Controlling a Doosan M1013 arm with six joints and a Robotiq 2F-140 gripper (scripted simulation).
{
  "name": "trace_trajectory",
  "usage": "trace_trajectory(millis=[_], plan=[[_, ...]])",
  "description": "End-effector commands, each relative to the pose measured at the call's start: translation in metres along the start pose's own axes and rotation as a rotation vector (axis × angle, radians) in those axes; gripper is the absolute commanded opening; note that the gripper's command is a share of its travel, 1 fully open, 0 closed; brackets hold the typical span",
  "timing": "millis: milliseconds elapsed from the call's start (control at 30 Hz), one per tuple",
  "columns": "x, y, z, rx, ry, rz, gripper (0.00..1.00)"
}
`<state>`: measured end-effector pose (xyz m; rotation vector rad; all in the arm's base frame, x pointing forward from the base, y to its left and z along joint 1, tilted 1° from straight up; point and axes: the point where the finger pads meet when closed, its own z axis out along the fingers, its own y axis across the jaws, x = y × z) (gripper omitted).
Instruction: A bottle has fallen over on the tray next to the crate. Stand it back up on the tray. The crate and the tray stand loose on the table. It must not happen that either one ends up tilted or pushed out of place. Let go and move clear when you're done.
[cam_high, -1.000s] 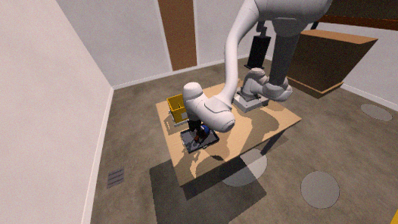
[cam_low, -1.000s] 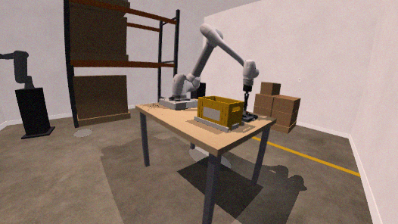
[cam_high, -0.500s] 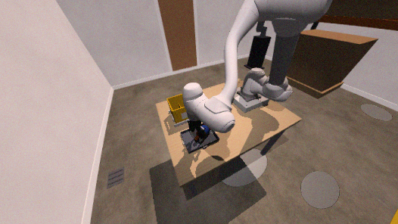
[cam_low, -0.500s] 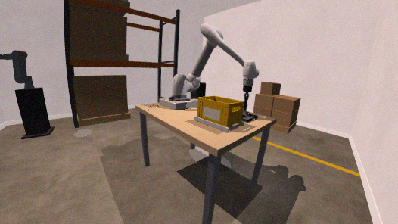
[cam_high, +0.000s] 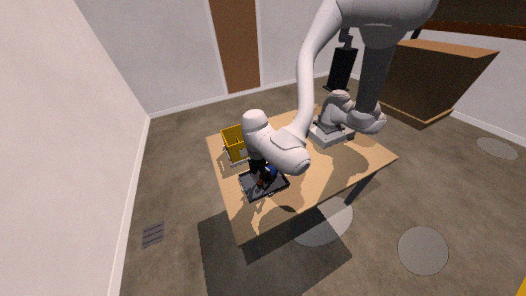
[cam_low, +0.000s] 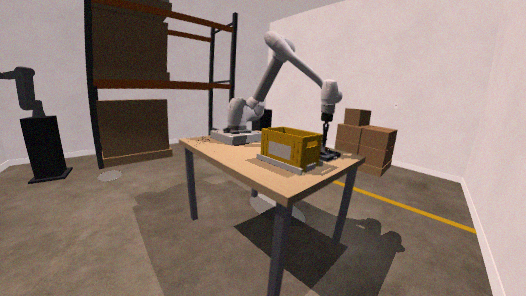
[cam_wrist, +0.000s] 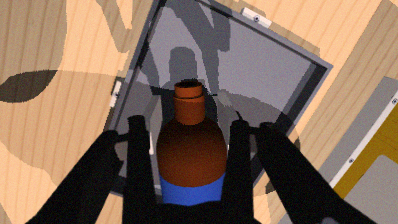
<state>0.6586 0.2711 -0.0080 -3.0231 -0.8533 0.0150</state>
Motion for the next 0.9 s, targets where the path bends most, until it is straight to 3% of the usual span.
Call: trace_trajectory(millis=[0,467,500,867], plan=[[0.0,0.0,-0.0002,0.0,0.0,0.0,0.44],[0.0,0.0,-0.0002,0.0,0.0,0.0,0.44],[0.0,0.0,-0.0002,0.0,0.0,0.0,0.1],[0.0,0.0,-0.0002,0.0,0.0,0.0,0.1]])
